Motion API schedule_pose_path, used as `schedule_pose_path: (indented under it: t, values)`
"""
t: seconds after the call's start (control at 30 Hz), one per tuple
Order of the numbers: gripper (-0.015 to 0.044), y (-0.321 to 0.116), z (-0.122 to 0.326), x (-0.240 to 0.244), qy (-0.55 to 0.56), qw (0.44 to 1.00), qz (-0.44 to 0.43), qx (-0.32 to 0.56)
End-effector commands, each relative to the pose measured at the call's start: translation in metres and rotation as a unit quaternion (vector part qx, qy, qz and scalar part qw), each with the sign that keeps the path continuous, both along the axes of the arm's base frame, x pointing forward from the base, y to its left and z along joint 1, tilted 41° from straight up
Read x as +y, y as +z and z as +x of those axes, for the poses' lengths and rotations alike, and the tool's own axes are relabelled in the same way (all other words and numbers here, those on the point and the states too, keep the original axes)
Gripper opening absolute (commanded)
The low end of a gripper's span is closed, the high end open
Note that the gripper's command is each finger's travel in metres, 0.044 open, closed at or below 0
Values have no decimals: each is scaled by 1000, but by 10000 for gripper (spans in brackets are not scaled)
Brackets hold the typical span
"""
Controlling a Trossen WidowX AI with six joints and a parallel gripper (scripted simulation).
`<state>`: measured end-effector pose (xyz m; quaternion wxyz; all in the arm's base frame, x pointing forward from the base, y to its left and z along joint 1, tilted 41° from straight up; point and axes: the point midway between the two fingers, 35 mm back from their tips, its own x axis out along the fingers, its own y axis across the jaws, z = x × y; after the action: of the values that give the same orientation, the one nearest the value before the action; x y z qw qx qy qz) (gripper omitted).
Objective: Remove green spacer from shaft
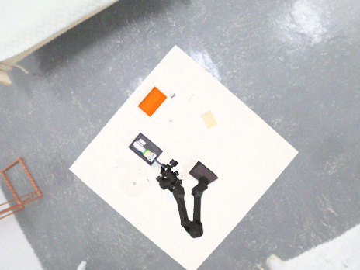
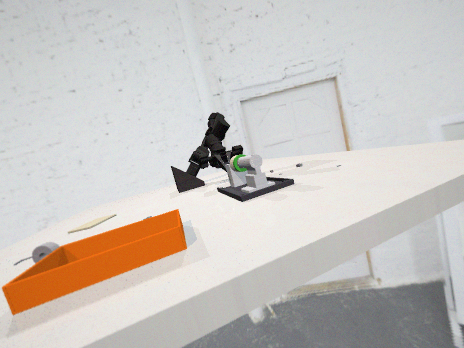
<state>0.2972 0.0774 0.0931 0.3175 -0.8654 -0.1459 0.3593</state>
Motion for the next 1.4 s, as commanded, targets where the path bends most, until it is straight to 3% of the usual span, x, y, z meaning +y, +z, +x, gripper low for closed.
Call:
schedule_pose_path:
  t: [0.0, 1.37]
  values:
    - [0, 0, -1, 0, -1, 1000, 1, 0]
    - [0, 0, -5, 0, -1, 1000, 1, 0]
